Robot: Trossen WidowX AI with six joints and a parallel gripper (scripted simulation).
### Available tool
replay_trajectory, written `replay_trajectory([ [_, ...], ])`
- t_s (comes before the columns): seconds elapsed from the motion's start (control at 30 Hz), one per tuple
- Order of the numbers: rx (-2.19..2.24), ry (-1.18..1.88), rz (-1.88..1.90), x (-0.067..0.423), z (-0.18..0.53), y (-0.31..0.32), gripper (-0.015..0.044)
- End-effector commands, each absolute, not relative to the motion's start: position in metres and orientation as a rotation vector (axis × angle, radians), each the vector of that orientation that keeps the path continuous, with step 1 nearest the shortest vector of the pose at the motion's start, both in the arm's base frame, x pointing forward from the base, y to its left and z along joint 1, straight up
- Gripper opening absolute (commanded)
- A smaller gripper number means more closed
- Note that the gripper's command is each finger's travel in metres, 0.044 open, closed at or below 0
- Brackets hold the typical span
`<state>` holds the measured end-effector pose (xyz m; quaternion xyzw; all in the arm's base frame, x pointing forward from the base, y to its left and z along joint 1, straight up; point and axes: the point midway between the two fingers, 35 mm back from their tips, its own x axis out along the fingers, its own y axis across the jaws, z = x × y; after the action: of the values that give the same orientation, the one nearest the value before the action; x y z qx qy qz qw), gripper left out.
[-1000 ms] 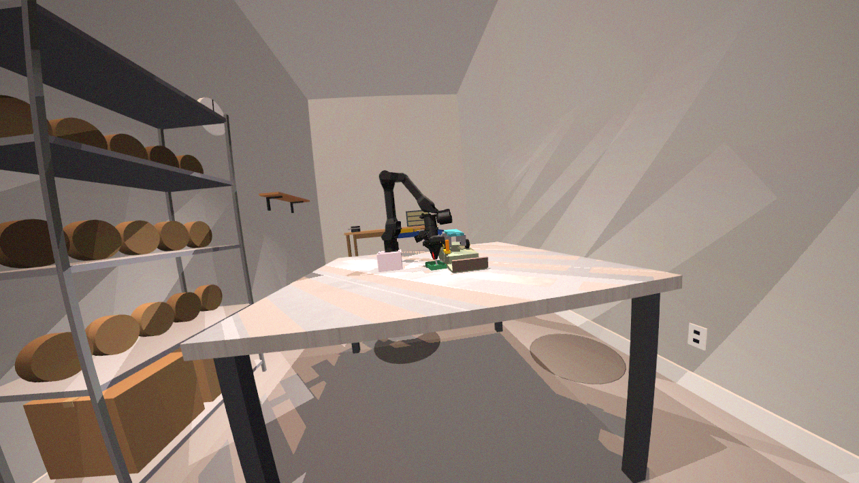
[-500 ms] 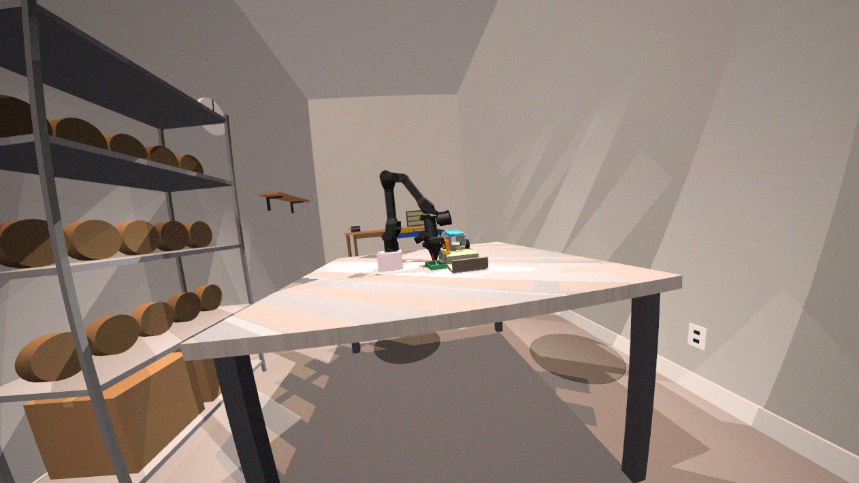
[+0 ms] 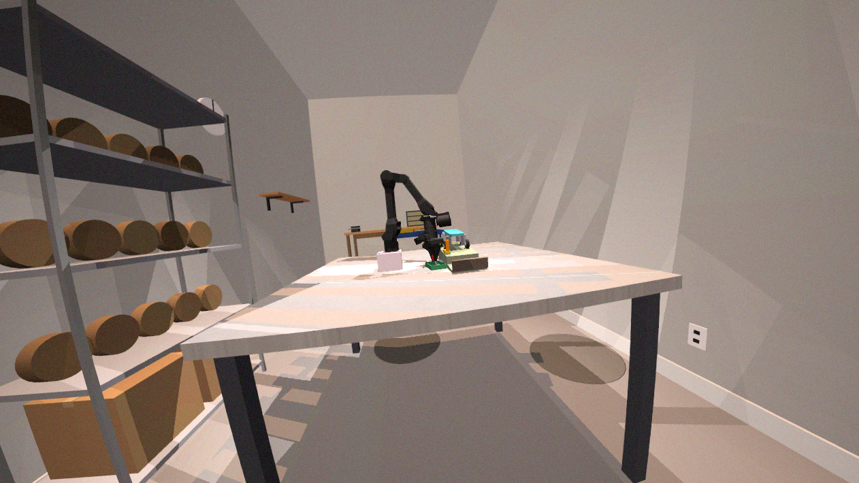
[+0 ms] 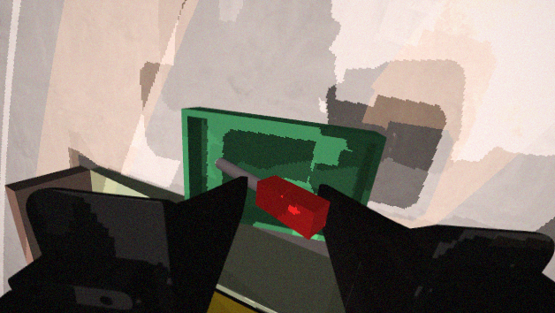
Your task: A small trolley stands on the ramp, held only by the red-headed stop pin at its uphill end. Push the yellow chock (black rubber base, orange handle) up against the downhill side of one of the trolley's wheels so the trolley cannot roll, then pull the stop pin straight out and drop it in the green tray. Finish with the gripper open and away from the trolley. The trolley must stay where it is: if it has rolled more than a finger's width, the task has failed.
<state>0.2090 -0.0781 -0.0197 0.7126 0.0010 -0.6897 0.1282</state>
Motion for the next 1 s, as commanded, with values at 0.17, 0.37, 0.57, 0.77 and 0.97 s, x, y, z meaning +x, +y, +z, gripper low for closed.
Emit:
replay_trajectory([
  [0.17, 2.073, 0.004, -2.006, 0.209, -0.019, -0.078, 0.0340],
  [0.37, 2.074, 0.003, -2.006, 0.209, -0.016, -0.078, 0.0340],
  [0.57, 2.078, -0.001, -2.007, 0.207, 0.004, -0.077, 0.0340],
  [0.77, 2.078, -0.001, -2.007, 0.207, 0.022, -0.077, 0.0440],
  [0.97, 2.078, -0.001, -2.007, 0.207, 0.038, -0.077, 0.0440],
])
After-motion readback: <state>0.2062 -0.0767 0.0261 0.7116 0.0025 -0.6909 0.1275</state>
